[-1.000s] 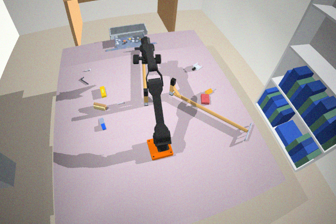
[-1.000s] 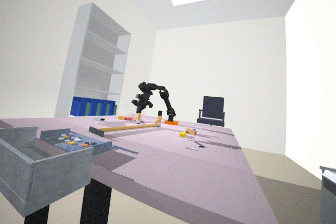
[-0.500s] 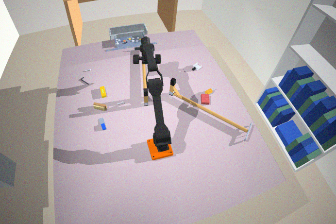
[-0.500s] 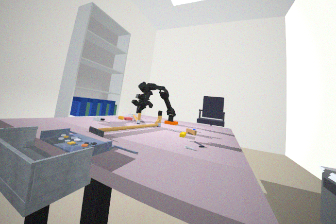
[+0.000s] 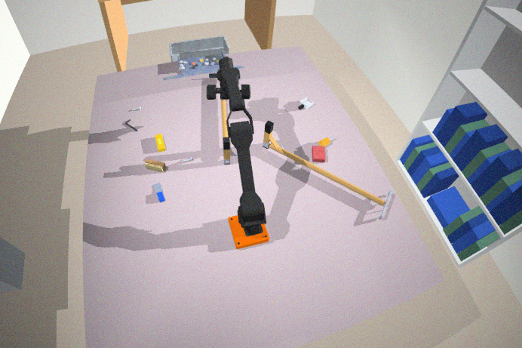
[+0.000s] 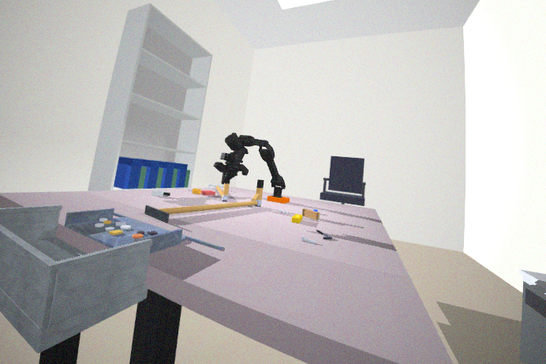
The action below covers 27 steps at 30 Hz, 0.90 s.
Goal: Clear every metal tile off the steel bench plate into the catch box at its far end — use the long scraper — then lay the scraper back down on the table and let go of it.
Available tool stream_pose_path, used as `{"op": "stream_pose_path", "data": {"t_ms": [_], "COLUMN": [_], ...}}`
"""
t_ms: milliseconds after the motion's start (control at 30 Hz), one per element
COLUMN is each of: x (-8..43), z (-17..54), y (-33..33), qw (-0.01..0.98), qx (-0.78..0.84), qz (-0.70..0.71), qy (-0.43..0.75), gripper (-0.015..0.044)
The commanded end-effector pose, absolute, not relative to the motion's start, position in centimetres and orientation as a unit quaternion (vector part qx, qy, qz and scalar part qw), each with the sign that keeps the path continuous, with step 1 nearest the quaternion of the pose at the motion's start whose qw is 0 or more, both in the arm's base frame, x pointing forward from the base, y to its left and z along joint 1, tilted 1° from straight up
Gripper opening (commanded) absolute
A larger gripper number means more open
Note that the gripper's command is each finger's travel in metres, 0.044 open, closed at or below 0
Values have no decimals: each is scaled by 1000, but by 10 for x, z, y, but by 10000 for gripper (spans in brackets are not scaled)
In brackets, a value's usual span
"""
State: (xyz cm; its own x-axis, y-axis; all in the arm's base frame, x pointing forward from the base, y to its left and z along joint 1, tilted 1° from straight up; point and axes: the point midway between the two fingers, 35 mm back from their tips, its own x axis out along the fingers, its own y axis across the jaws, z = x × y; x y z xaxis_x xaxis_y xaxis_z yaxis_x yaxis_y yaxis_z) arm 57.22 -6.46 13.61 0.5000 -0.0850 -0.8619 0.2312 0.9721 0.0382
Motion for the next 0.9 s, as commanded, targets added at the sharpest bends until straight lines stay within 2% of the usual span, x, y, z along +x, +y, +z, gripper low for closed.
{"op": "stream_pose_path", "data": {"t_ms": [0,300,867], "x": [572,572,552], "z": [136,136,196], "y": [-65,-65,-52], "qw": [863,863,888], "qx": [74,74,63], "qz": [-92,-92,-84], "qy": [492,492,448], "gripper": [0,0,440]}}
